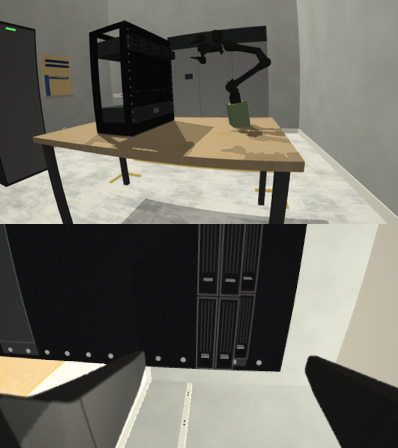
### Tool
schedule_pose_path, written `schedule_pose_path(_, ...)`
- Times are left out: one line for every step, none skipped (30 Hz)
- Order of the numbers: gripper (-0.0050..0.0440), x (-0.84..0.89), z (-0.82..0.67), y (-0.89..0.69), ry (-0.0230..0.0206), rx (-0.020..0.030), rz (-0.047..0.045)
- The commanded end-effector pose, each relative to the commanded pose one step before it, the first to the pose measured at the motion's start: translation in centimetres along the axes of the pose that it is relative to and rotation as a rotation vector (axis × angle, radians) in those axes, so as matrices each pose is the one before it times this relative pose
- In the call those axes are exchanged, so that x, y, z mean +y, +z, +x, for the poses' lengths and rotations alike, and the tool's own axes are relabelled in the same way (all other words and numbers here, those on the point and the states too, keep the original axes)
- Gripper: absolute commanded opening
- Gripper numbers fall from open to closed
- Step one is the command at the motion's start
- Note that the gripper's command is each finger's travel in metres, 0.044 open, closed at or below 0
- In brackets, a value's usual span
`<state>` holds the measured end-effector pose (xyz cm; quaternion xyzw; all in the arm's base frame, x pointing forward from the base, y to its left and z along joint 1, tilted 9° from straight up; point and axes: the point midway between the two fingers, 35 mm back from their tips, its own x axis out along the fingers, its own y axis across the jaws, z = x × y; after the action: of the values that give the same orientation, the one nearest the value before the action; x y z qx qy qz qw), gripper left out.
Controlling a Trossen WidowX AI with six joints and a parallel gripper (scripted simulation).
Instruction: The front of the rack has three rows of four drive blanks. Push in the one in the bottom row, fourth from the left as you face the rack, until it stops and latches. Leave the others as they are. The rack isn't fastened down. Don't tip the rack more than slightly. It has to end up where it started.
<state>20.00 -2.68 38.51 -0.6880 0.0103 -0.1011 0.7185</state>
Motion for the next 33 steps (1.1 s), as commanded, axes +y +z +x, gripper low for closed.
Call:
schedule_pose_path(0.044,-0.272,-0.136,-0.001,-0.01473,0.00689,0.00299)
schedule_pose_path(0.044,-0.007,-0.003,0.001,-0.00047,0.00021,0.0002)
schedule_pose_path(0.044,-0.004,-0.002,0.001,-0.00025,0.00011,0.0001)
schedule_pose_path(0.044,-0.001,-0.001,0.0,-0.00009,0.00004,0.00004)
schedule_pose_path(0.044,0.0,0.0,0.0,-0.00001,0.00001,0.00001)
schedule_pose_path(0.044,0.0,0.0,0.0,0.0,0.0,0.0)
schedule_pose_path(0.044,0.0,0.0,0.0,0.0,0.0,0.0)
schedule_pose_path(0.044,0.0,0.0,0.0,0.0,0.0,0.0)
schedule_pose_path(0.044,0.0,0.0,0.0,0.0,0.0,0.0)
schedule_pose_path(0.044,0.0,0.0,0.0,0.0,0.0,0.0)
schedule_pose_path(0.044,0.0,0.0,0.0,0.0,0.0,0.0)
schedule_pose_path(0.044,0.0,0.0,0.0,0.0,0.0,0.0)
schedule_pose_path(0.044,0.0,0.0,0.0,0.0,0.0,0.0)
schedule_pose_path(0.044,0.0,0.0,0.0,0.0,0.0,0.0)
schedule_pose_path(0.044,0.0,0.0,0.0,0.0,0.0,0.0)
schedule_pose_path(0.044,0.0,0.0,0.0,0.0,0.0,0.0)
schedule_pose_path(0.044,0.0,0.0,0.0,0.0,0.0,0.0)
schedule_pose_path(0.044,0.0,0.0,0.0,0.0,0.0,0.0)
schedule_pose_path(0.044,0.0,0.0,0.0,0.0,0.0,0.0)
schedule_pose_path(0.044,-0.013,0.01,-0.002,0.0,0.00002,0.0)
schedule_pose_path(0.044,-0.078,0.059,-0.015,-0.00002,0.0001,0.0)
schedule_pose_path(0.044,-0.17,0.129,-0.033,-0.00003,0.00022,-0.00001)
schedule_pose_path(0.044,-0.261,0.199,-0.052,-0.00002,0.00015,0.0)
schedule_pose_path(0.044,-0.334,0.254,-0.067,0.0,0.0,0.0)
schedule_pose_path(0.044,-0.386,0.294,-0.077,0.0,0.0,0.0)
schedule_pose_path(0.044,-0.388,0.296,-0.077,0.0,0.0,0.0)
schedule_pose_path(0.044,-0.326,0.249,-0.065,0.0,0.0,0.0)
schedule_pose_path(0.044,-0.214,0.163,-0.042,0.0,0.0,0.0)
schedule_pose_path(0.044,0.0,0.0,0.0,0.0,0.0,0.0)
schedule_pose_path(0.044,0.0,0.0,0.0,0.0,0.0,0.0)
schedule_pose_path(0.044,-0.097,0.075,-0.02,0.0,0.0,0.0)
schedule_pose_path(0.044,-0.017,0.013,-0.003,0.0,0.0,0.0)
schedule_pose_path(0.044,0.0,0.0,0.0,0.0,0.0,0.0)
